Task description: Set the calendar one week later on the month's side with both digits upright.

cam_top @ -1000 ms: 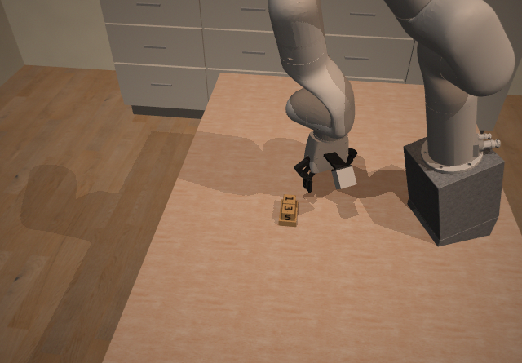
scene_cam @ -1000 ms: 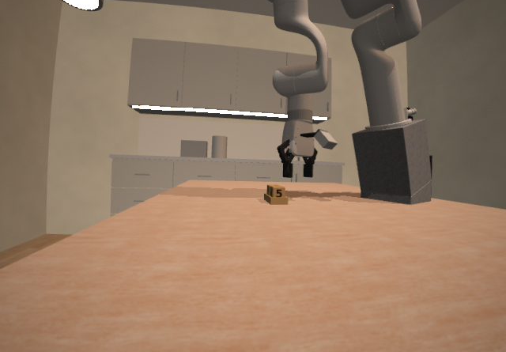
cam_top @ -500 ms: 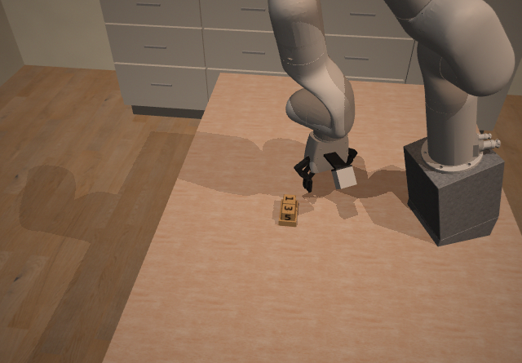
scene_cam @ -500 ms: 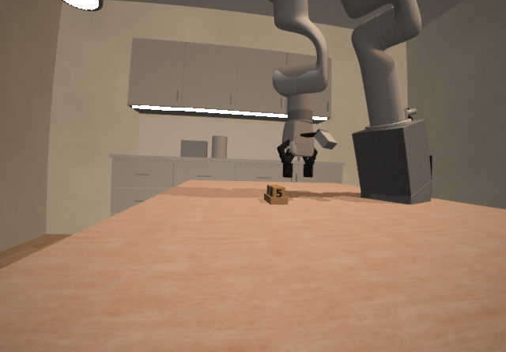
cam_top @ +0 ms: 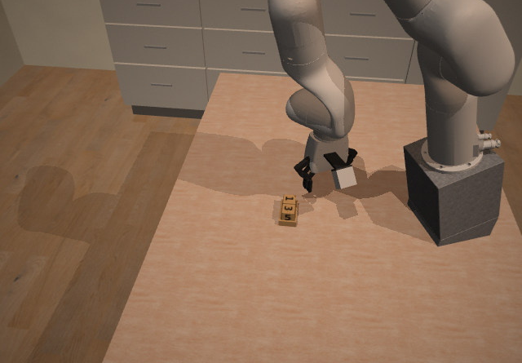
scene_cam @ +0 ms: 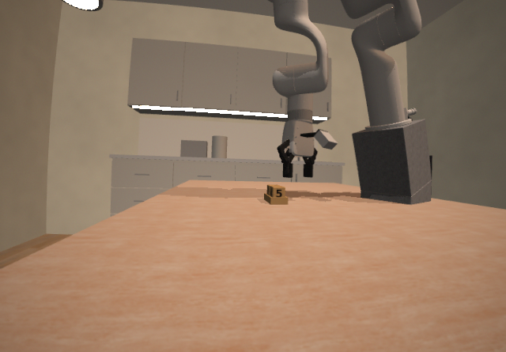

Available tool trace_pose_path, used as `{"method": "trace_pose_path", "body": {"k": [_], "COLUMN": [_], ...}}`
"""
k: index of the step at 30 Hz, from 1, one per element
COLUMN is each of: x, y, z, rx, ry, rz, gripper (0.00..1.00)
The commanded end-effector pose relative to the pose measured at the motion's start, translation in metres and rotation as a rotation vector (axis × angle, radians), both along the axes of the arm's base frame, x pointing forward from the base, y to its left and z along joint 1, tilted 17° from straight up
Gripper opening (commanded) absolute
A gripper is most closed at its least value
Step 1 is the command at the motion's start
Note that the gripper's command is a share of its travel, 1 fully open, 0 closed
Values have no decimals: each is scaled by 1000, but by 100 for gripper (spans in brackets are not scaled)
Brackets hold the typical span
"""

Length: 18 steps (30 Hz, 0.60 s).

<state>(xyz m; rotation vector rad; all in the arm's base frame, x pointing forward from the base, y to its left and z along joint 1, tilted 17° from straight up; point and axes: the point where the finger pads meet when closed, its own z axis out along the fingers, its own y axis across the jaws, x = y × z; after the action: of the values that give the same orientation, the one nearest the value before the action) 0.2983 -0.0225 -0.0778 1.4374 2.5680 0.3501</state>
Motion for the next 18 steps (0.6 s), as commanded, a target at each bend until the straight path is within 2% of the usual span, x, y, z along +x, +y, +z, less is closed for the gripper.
{"method": "trace_pose_path", "body": {"k": [1,8,14,18], "x": [0,1,21,24], "y": [0,0,8,9], "z": [0,1,9,10], "rx": [0,0,0,0], "ry": [-1,-1,-1,-1], "rz": [-1,-1,-1,-1], "gripper": [100,100,100,100]}}
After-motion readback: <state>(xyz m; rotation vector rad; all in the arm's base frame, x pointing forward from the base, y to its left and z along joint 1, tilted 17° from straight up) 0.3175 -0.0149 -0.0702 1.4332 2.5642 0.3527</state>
